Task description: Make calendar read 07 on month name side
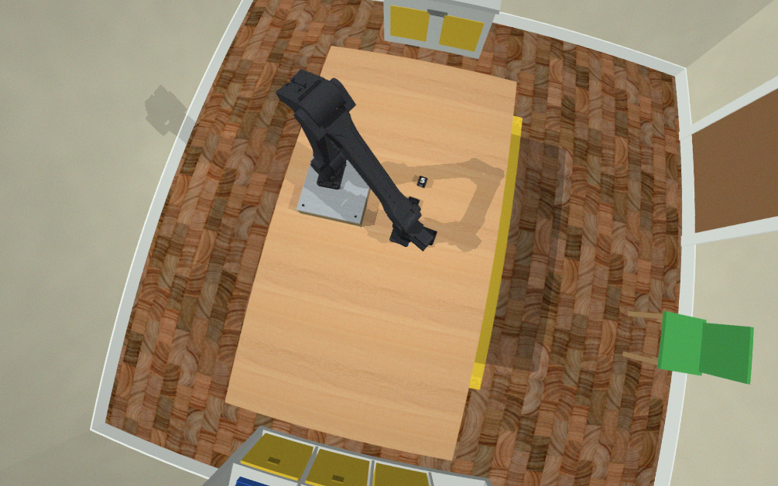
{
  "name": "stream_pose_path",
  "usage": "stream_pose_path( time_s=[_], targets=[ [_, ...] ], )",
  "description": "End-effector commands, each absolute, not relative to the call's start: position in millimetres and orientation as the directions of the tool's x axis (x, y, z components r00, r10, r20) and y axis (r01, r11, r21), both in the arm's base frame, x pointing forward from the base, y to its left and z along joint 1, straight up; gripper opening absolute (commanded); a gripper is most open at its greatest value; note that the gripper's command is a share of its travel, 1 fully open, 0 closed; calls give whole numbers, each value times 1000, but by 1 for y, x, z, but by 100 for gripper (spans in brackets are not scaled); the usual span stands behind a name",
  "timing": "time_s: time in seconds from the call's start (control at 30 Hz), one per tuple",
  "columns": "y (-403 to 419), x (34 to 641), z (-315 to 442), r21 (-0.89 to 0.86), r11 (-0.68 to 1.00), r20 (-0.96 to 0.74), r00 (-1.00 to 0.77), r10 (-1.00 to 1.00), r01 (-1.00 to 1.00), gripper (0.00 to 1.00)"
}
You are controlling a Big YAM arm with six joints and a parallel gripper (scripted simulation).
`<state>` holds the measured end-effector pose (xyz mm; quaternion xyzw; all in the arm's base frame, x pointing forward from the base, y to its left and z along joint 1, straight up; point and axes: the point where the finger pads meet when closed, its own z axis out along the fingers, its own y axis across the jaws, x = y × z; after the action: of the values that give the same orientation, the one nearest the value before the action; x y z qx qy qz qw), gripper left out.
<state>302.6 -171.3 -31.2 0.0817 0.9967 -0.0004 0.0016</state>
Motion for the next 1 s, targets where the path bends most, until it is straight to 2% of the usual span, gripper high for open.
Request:
stream_pose_path(
  time_s=[0.0,0.97],
  targets=[
    [-184,329,-21,-17,988,-57,-987,151,152,47],
    [-183,326,79,-20,988,-65,-986,152,154,47]
  ],
)
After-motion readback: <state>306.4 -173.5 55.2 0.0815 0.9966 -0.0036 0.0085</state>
